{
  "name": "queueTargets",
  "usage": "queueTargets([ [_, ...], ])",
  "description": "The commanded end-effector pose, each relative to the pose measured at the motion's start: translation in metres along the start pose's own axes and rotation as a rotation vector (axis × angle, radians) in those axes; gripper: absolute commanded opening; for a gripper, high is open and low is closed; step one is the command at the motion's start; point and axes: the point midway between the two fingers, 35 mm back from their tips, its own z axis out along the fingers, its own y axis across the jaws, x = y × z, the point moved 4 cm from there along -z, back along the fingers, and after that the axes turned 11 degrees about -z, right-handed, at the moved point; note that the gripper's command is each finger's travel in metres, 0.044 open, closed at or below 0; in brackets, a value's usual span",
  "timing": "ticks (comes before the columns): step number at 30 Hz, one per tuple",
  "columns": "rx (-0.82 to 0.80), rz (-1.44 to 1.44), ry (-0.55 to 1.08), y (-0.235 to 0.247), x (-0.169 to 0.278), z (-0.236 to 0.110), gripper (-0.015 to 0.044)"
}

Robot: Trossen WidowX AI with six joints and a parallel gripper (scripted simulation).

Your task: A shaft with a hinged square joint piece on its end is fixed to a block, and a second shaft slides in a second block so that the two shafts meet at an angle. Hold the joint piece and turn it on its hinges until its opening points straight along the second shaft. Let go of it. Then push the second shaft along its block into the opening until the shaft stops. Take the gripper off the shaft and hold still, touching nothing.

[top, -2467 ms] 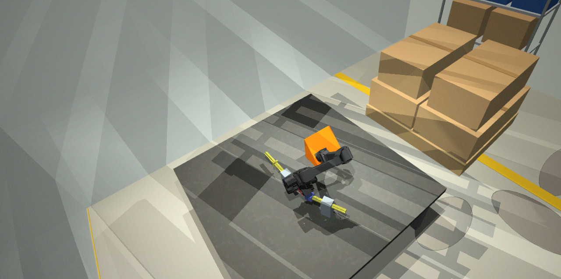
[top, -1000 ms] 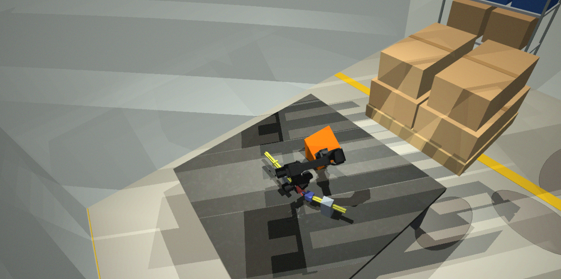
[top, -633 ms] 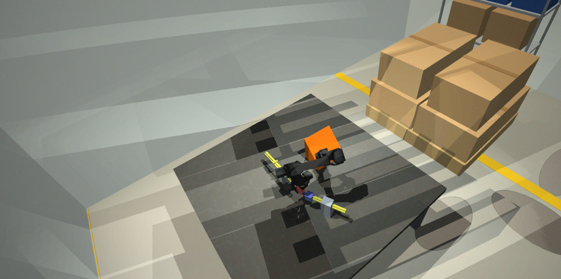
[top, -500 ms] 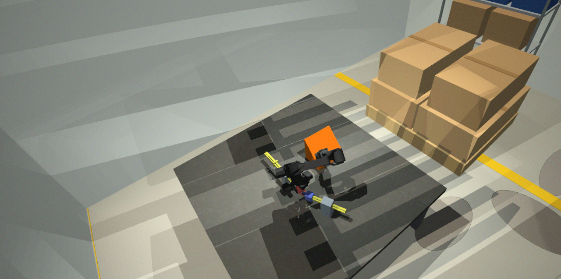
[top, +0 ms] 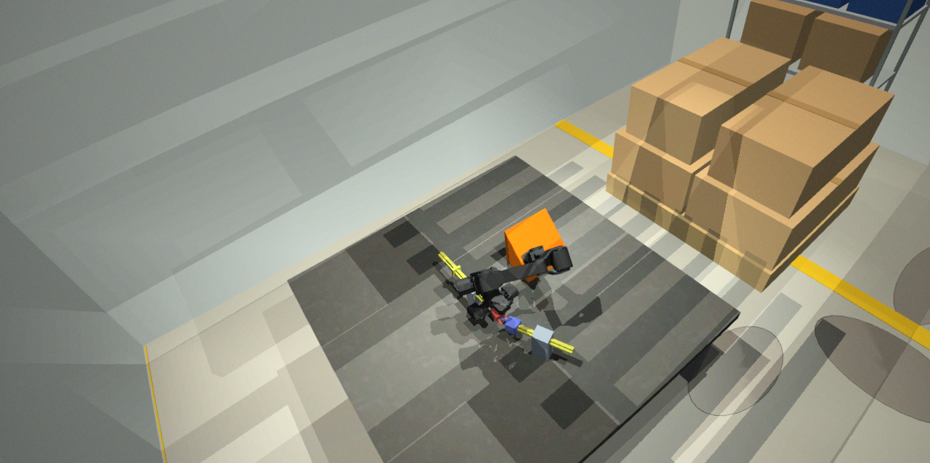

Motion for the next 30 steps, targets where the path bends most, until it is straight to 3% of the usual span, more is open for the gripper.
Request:
queueTargets([
  [1, 0.0, 0.0, 0.0, 0.0, 0.0, 0.0, 0.0199],
  [10, 0.0, 0.0, 0.0, 0.0, 0.0, 0.0, 0.0436],
  [23, -0.002, 0.0, 0.005, 0.0, 0.0, 0.0, 0.044],
  [30, -0.064, -0.005, 0.208, -0.002, -0.013, -0.008, 0.044],
])
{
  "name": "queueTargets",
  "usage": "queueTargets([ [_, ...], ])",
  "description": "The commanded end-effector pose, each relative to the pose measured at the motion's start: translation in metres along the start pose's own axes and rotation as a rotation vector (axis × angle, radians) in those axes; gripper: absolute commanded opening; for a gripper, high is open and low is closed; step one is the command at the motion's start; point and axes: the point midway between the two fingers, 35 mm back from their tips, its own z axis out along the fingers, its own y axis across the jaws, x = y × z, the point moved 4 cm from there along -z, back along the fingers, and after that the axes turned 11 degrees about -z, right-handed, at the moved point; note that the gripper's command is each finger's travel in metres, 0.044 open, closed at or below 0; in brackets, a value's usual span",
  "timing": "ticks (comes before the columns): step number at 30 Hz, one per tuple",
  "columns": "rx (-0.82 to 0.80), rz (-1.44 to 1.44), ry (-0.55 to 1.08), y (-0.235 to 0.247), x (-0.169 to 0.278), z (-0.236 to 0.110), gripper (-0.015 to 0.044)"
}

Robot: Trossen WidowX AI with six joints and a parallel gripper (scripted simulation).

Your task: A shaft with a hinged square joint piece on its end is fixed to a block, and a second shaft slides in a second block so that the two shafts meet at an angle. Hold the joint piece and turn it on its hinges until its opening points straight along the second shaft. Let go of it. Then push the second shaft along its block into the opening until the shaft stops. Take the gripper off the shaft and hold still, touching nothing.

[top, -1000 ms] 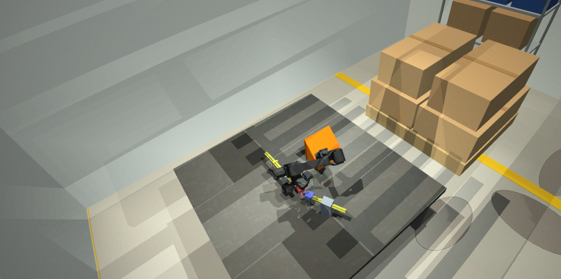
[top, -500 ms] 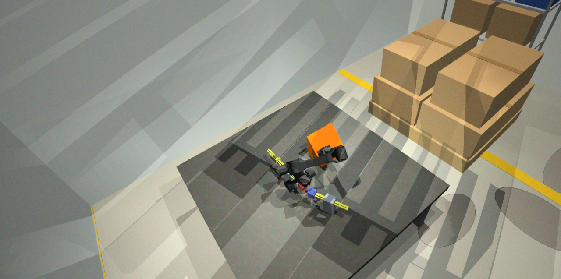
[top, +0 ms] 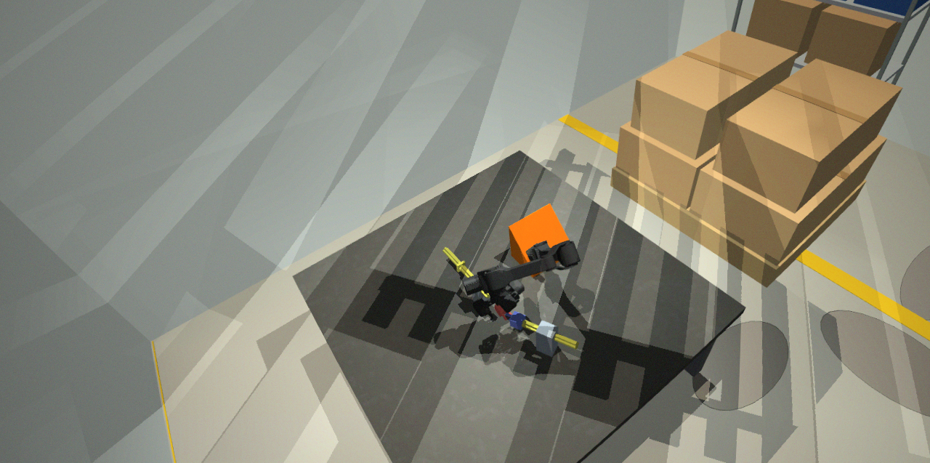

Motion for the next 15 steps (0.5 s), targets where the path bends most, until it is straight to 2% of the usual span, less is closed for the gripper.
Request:
queueTargets([
  [1, -0.009, -0.012, 0.117, -0.003, -0.009, -0.01, 0.044],
  [8, -0.009, -0.008, 0.329, -0.005, -0.022, -0.025, 0.044],
  [15, -0.01, -0.007, 0.333, -0.005, -0.023, -0.026, 0.044],
])
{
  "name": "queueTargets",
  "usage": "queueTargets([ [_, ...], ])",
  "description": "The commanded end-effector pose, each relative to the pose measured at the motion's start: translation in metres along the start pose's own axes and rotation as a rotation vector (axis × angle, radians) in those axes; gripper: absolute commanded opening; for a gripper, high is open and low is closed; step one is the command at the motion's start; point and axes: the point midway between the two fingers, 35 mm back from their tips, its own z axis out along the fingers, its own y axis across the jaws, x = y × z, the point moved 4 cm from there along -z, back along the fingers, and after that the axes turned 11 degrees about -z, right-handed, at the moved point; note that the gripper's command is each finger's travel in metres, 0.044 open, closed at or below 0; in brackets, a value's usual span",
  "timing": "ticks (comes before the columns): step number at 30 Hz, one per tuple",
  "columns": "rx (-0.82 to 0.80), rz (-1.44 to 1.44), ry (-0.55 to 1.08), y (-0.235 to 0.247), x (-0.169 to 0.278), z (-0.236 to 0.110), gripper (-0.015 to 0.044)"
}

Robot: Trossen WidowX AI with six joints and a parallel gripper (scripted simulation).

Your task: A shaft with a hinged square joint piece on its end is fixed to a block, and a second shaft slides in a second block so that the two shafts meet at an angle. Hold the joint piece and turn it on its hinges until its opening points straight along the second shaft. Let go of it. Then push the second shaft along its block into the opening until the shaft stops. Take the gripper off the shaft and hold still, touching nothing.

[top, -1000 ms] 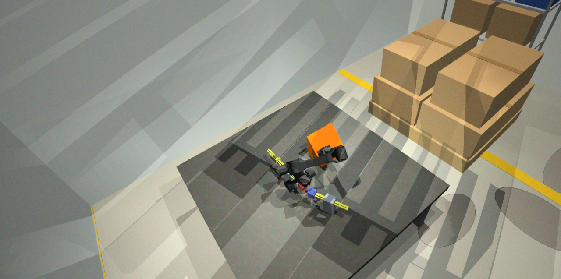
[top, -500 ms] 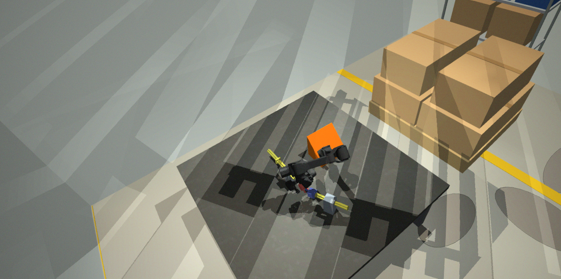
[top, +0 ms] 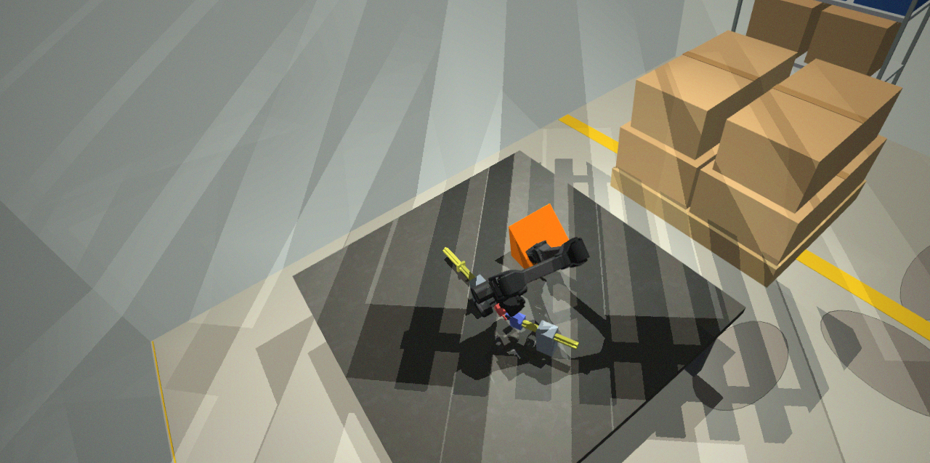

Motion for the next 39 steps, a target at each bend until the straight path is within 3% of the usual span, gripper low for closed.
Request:
queueTargets([
  [1, 0.006, 0.002, 0.014, -0.001, -0.001, -0.003, 0.044],
  [5, 0.012, 0.019, 0.007, -0.001, 0.001, -0.006, 0.044],
  [20, 0.246, 0.433, 0.047, 0.02, 0.021, -0.129, 0.044],
  [25, 0.243, 0.437, 0.046, 0.021, 0.023, -0.129, 0.044],
  [32, 0.083, 0.419, -0.047, 0.023, 0.087, -0.092, 0.044],
  [39, 0.077, 0.461, -0.051, 0.023, 0.089, -0.09, 0.044],
])
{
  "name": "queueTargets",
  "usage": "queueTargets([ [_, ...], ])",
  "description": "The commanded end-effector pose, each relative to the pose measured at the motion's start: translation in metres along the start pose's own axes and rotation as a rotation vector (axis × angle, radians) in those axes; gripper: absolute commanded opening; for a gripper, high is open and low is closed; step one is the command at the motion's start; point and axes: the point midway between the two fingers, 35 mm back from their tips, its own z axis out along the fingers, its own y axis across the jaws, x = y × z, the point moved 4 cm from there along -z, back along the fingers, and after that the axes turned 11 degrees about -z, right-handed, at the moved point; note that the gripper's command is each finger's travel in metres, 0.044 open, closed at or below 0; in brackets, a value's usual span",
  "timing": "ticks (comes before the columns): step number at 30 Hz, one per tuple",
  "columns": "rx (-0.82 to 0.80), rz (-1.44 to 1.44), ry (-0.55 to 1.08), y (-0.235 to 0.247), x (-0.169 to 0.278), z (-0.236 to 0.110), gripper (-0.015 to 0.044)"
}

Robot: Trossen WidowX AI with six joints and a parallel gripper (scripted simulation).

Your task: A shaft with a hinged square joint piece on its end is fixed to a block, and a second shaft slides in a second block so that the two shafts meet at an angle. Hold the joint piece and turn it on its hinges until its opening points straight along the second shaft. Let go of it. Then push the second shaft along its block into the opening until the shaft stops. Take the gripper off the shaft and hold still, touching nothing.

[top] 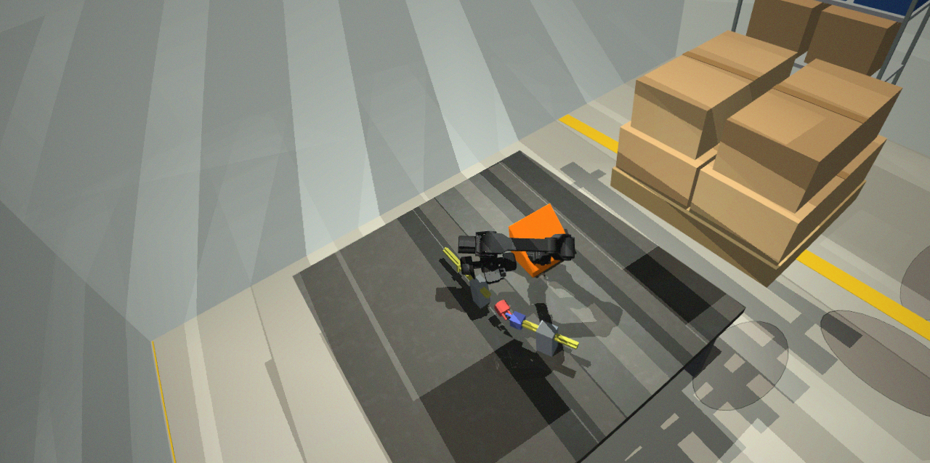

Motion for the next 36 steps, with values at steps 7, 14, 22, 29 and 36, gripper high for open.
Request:
queueTargets([
  [7, -0.008, 0.227, 0.005, 0.0008, 0.0008, 0.0022, 0.044],
  [14, -0.011, 0.428, 0.013, 0.0006, 0.0001, 0.004, 0.044],
  [22, -0.012, 0.657, 0.023, 0.0003, -0.0006, 0.0061, 0.044],
  [29, -0.011, 0.858, 0.032, 0.0001, -0.0013, 0.0079, 0.044],
  [36, -0.009, 1.058, 0.042, -0.0001, -0.0019, 0.0098, 0.044],
])
